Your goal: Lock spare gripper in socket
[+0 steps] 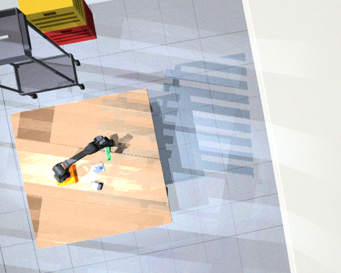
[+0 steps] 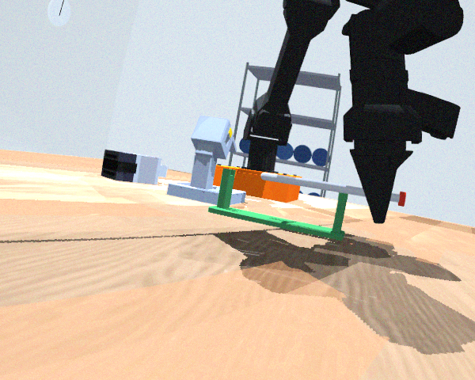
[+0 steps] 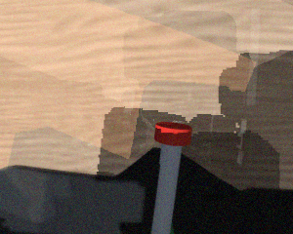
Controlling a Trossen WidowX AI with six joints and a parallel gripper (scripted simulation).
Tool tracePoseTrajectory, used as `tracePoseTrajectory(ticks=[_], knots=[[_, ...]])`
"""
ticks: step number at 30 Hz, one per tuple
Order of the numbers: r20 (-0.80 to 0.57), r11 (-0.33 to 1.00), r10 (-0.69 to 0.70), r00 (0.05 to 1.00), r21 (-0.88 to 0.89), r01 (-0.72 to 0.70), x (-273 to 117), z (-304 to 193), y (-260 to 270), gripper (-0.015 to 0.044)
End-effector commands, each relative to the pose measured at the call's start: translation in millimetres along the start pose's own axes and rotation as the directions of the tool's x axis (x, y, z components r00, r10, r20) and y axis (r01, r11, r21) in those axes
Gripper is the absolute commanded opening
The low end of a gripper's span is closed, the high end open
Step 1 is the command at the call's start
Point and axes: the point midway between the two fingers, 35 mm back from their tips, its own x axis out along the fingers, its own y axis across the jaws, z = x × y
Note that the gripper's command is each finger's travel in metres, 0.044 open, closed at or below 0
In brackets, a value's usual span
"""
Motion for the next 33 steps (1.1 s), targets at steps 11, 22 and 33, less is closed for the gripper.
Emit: tracePoseTrajectory(ticks=[11,22,33], knots=[[0.001,1.000,-0.001,1.000,0.000,0.001,1,0,0,0.0131],[-0.001,1.000,0.002,1.000,0.000,-0.002,-11,1,1,0.0200],[-0.009,1.000,0.016,1.000,0.001,-0.016,-33,4,4,0.0200]])
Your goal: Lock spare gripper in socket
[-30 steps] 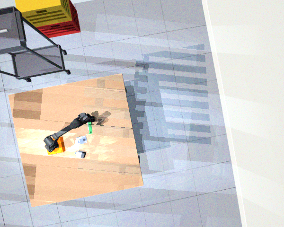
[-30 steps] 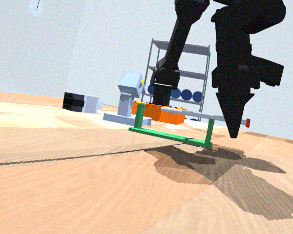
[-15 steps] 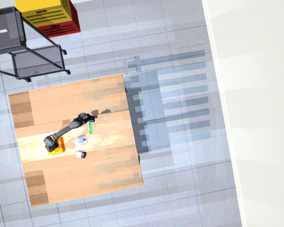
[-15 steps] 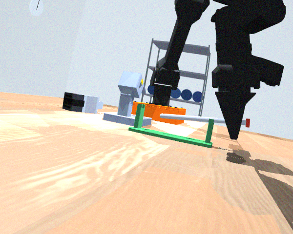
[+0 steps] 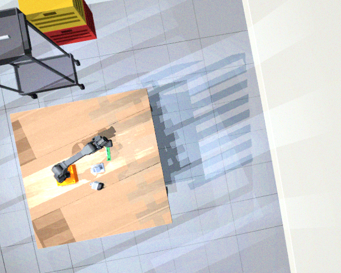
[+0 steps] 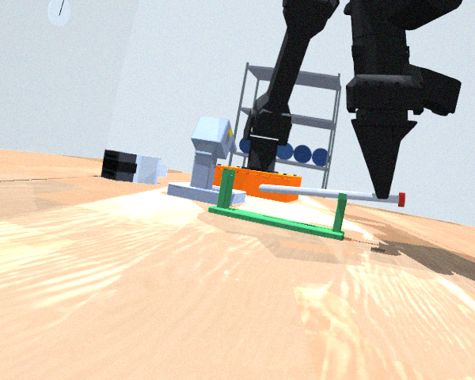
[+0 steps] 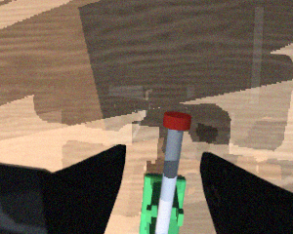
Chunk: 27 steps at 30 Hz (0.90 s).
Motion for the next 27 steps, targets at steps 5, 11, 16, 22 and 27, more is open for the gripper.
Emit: tracePoseTrajectory(ticks=[5,11,16,22,27], knots=[[-0.002,1.000,0.003,1.000,0.000,-0.003,-20,3,2,0.0200],[-0.004,1.000,0.007,1.000,0.000,-0.007,-34,4,3,0.0200],[-0.005,1.000,0.009,1.000,0.000,-0.009,-46,6,4,0.0200],[-0.005,1.000,0.009,1.000,0.000,-0.009,-40,5,3,0.0331],[-0.031,0.999,-0.045,0.999,-0.003,0.045,-88,-32,2,0.0200]])
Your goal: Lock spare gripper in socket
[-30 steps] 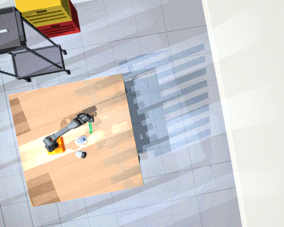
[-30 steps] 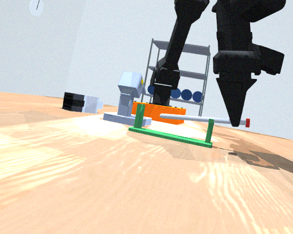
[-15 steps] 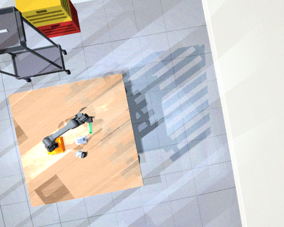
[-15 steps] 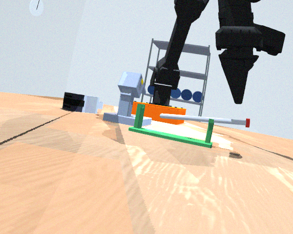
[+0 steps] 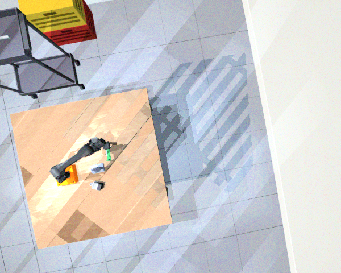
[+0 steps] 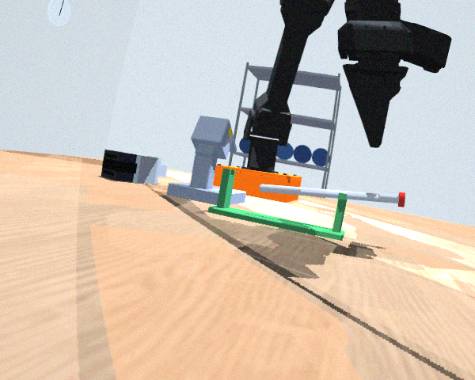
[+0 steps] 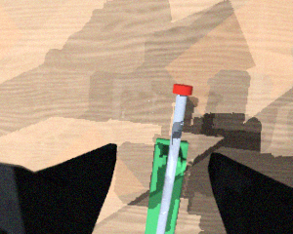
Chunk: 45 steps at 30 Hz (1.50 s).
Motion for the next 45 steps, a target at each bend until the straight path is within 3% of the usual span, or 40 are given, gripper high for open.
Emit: tracePoseTrajectory(ticks=[1,8,17,45], knots=[[-0.016,0.998,-0.065,0.998,0.011,0.065,-45,-35,-2,0.0180],[-0.022,0.997,-0.074,0.997,0.011,0.074,-53,-42,-1,0.0180],[-0.022,0.997,-0.074,0.997,0.011,0.074,13,-53,-8,0.0180],[-0.022,0.997,-0.074,0.997,0.011,0.074,53,-56,-11,0.0180]])
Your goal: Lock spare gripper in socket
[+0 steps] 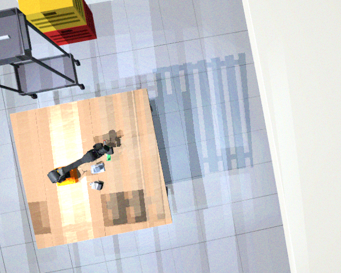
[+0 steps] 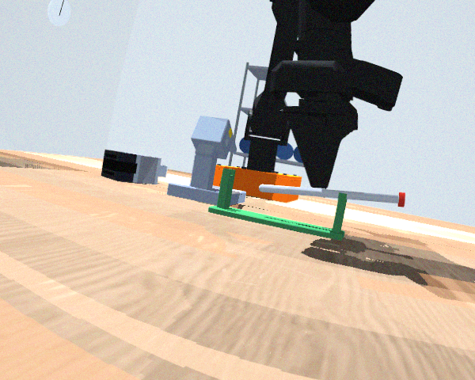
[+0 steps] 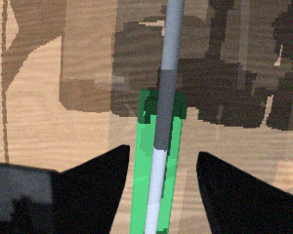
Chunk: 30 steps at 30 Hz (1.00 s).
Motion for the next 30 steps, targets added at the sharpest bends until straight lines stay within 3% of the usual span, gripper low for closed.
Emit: tracePoseTrajectory(ticks=[1,17,23,30], knots=[[-0.003,1.000,-0.001,1.000,-0.003,0.001,7,-1,0,0.0180],[-0.004,1.000,0.000,1.000,-0.003,0.000,27,-3,2,0.0180],[-0.004,1.000,0.000,1.000,-0.003,0.000,27,-3,2,0.0023],[-0.004,1.000,0.000,1.000,-0.003,0.000,27,-3,2,0.0000]])
